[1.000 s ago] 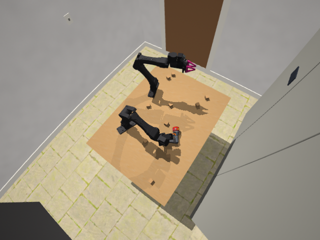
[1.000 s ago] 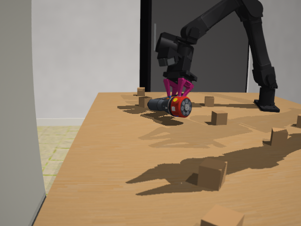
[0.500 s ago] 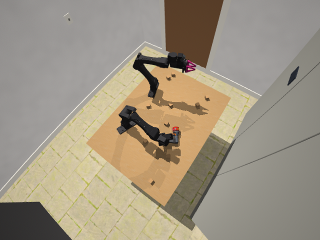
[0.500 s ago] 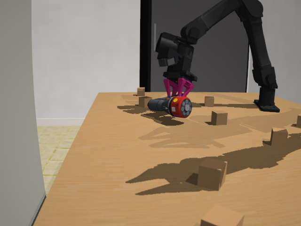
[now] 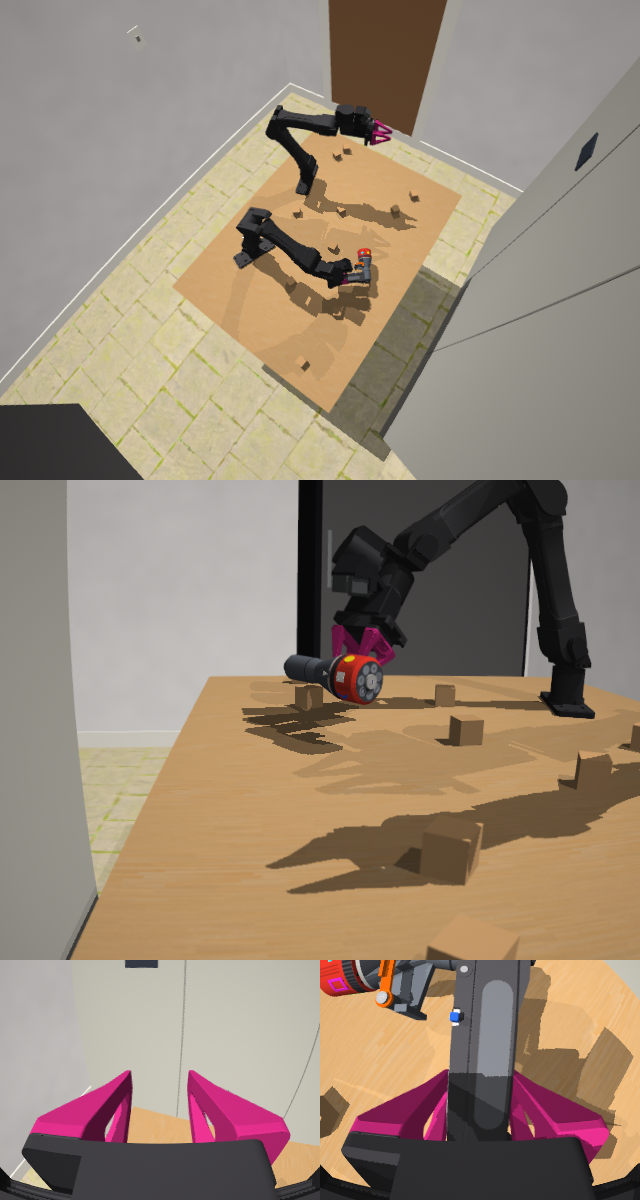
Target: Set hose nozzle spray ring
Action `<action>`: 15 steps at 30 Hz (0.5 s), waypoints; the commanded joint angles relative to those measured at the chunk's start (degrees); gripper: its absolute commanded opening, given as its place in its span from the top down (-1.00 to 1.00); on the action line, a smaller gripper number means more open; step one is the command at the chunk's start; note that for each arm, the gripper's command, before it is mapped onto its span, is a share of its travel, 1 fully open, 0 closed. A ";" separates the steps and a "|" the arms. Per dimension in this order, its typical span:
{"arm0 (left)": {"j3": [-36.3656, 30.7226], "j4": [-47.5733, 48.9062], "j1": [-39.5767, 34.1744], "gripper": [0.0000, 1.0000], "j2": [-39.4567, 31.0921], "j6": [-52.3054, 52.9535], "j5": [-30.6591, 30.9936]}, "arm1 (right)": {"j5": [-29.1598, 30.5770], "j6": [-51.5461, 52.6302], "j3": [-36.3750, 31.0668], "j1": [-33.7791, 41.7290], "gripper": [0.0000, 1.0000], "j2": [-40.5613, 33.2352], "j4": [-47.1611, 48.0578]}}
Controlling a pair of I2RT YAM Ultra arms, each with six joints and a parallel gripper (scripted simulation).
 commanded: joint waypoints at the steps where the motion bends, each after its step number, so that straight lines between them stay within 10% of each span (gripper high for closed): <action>1: 2.59 1.00 -0.17 0.25 0.46 -0.33 -0.25 | 0.07 3.26 -3.03 2.10 0.29 2.14 10.32; 15: 2.59 1.00 -0.17 0.25 0.46 -0.33 -0.25 | 3.00 11.80 -12.01 9.20 0.29 2.68 42.91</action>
